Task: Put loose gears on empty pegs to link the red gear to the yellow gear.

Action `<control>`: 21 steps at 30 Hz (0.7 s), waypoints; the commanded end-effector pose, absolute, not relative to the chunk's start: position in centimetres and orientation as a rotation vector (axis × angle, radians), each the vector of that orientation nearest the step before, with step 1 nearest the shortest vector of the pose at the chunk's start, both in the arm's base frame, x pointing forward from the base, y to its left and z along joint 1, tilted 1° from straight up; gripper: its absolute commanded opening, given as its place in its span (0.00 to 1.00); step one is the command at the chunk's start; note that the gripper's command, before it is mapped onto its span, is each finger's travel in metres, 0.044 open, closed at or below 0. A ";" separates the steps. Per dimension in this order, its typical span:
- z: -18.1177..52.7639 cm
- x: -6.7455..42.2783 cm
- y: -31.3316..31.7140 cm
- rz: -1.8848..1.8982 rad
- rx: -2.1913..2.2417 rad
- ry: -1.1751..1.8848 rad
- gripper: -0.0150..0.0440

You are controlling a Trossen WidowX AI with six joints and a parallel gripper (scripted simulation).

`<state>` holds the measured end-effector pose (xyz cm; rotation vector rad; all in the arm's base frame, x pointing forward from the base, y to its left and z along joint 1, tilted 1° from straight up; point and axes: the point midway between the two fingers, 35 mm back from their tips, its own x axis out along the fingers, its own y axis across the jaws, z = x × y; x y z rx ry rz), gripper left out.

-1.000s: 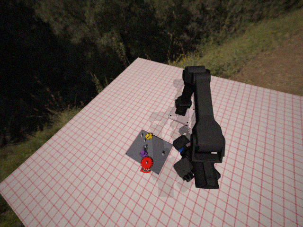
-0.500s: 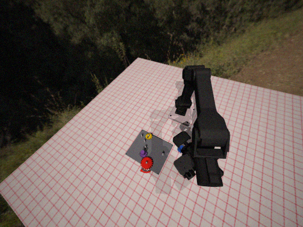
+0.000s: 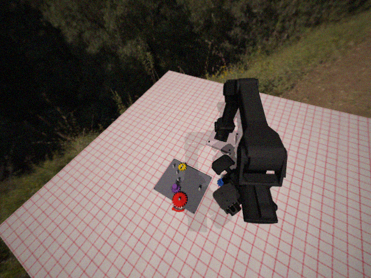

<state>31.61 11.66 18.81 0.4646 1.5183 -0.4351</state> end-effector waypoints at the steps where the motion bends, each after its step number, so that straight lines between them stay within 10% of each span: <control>1: 19.3 31.7 11.5 -0.426 0.465 1.511 0.25; 21: 17.4 33.1 6.7 -0.429 0.462 1.508 0.25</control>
